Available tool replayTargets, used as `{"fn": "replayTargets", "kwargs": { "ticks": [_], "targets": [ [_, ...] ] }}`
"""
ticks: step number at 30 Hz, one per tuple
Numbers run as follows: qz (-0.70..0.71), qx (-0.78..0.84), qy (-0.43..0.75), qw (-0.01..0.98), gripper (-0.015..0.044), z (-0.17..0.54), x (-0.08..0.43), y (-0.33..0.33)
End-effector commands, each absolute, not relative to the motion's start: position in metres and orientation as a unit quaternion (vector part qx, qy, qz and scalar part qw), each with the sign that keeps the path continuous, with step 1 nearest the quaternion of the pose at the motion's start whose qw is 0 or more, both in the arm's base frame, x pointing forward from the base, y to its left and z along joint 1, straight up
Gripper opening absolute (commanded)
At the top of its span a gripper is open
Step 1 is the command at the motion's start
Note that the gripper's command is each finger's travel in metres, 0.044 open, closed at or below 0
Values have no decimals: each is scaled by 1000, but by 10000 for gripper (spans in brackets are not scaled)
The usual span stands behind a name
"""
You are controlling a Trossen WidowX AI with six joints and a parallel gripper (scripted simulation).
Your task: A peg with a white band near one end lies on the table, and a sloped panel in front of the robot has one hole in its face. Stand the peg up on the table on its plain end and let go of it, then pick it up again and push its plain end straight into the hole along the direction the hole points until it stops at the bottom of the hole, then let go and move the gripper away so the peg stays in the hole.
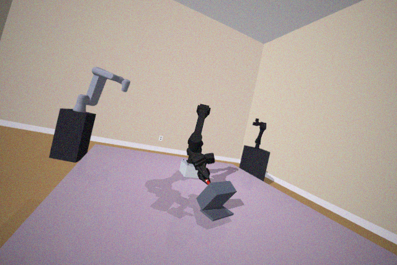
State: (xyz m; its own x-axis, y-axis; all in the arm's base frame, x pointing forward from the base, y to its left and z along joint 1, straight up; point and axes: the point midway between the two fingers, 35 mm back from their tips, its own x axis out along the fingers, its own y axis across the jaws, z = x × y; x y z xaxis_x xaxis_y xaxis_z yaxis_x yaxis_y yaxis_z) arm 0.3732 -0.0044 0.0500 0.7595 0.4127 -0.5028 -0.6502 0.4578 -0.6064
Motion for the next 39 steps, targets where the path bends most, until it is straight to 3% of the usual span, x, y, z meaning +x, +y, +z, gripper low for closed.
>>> {"fn": "replayTargets", "kwargs": {
  "ticks": [1, 39],
  "targets": [
    [318, -415, 143, 840, 440, 52, 369, -6],
    [316, -415, 145, 841, 440, 77, 336, -30]
  ]
}}
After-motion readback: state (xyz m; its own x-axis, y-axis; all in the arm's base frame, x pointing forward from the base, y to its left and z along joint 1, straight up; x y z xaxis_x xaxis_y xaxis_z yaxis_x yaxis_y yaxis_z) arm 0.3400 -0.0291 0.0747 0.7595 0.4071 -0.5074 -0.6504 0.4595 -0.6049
